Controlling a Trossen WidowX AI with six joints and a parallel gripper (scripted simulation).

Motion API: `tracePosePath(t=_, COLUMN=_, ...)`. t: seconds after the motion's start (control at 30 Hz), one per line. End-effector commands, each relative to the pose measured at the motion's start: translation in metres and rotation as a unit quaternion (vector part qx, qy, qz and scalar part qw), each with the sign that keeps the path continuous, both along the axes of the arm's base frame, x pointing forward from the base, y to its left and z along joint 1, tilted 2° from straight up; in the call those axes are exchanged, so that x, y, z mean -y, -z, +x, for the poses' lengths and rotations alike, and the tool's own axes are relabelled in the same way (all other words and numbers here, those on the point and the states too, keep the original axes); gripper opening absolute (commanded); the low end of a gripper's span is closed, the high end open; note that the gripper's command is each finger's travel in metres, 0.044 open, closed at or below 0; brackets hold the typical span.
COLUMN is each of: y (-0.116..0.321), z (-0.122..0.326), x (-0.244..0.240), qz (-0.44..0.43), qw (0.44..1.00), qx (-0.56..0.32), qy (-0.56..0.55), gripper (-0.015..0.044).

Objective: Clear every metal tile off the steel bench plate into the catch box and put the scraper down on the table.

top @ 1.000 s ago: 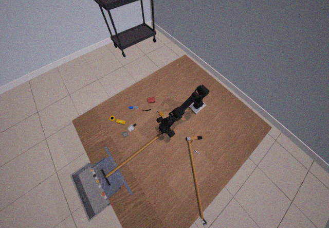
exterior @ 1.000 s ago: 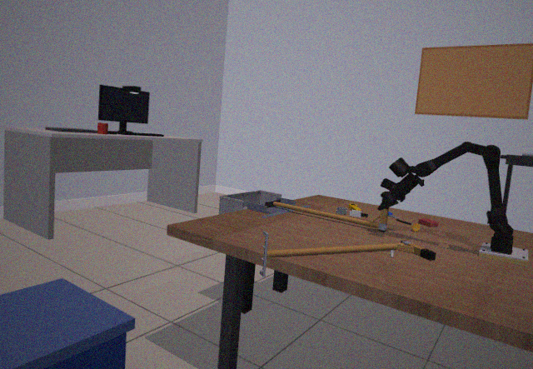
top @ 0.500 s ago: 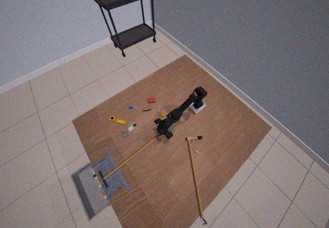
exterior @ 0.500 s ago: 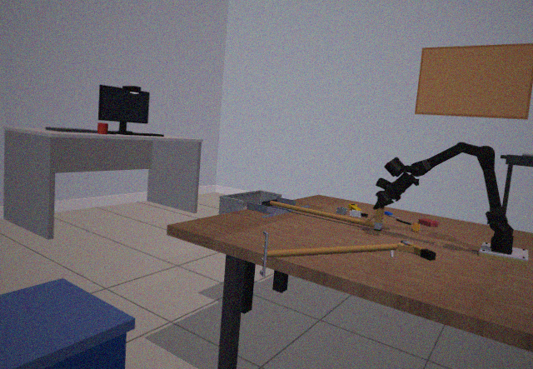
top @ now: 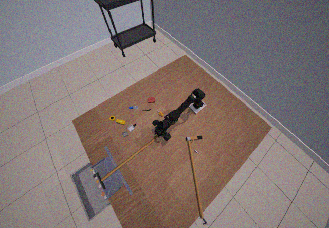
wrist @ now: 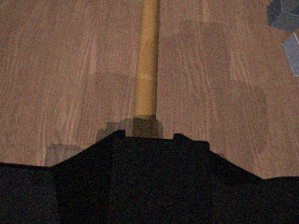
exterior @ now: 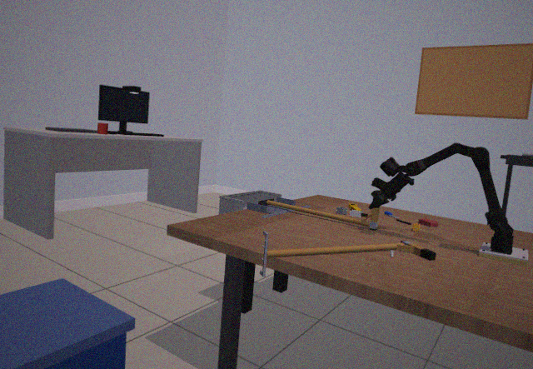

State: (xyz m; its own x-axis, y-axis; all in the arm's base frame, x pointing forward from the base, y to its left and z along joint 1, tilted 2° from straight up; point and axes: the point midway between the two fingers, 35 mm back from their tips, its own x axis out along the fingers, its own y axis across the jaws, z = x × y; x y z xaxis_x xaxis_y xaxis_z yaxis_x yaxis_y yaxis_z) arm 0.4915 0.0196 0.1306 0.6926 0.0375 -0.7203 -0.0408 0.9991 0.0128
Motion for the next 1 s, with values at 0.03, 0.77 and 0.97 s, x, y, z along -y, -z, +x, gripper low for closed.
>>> tracePosePath(t=0.03, y=-0.004, z=0.011, x=0.0, qz=0.001, qw=1.0, qx=0.007, qy=0.003, gripper=0.0)
tracePosePath(t=0.77, y=-0.001, z=0.016, x=-0.001, qz=0.0, qw=1.0, qx=0.003, qy=0.001, gripper=0.0)
tracePosePath(t=0.97, y=-0.002, z=0.011, x=-0.001, qz=0.0, qw=1.0, qx=0.003, qy=0.001, gripper=0.0)
